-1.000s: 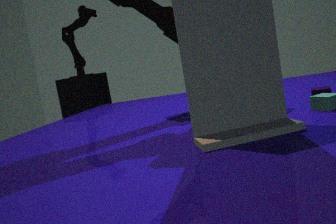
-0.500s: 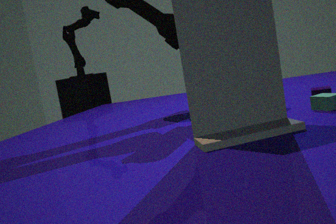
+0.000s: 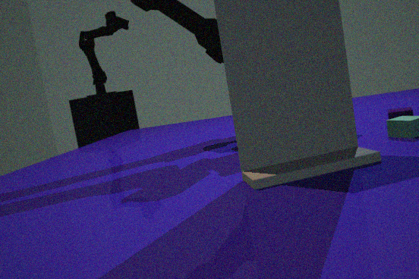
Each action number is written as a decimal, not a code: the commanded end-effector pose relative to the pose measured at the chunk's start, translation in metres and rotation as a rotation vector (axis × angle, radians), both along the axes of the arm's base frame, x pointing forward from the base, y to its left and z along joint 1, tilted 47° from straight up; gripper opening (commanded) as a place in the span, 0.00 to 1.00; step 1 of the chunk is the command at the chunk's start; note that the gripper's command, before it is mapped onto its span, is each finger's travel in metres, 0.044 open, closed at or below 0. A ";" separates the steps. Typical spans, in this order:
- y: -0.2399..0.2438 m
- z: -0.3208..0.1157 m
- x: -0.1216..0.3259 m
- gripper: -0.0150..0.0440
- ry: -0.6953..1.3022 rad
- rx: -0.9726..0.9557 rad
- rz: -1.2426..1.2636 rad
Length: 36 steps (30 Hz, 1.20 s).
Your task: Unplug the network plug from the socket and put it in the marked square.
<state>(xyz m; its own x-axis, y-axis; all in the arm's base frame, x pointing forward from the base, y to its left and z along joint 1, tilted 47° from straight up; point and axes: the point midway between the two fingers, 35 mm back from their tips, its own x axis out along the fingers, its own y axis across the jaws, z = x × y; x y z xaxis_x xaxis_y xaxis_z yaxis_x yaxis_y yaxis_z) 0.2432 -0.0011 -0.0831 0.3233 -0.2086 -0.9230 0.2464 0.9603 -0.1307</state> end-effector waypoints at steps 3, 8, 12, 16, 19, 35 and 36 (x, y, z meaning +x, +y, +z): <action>0.000 0.000 0.000 0.52 0.000 0.000 -0.001; 0.000 0.000 0.000 0.52 0.000 0.000 -0.001; 0.001 0.003 -0.001 0.52 0.000 0.000 -0.001; 0.002 0.006 -0.002 0.52 0.000 0.000 0.000; 0.002 0.008 -0.002 0.52 0.000 0.000 0.000; 0.006 0.019 -0.006 0.52 0.001 0.001 0.002; 0.006 0.020 -0.006 0.52 0.001 0.001 0.002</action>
<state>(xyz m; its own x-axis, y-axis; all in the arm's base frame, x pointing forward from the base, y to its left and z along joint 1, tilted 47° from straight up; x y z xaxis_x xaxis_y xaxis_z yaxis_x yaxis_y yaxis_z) 0.2379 0.0043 -0.0657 0.3226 -0.2043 -0.9242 0.2412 0.9619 -0.1284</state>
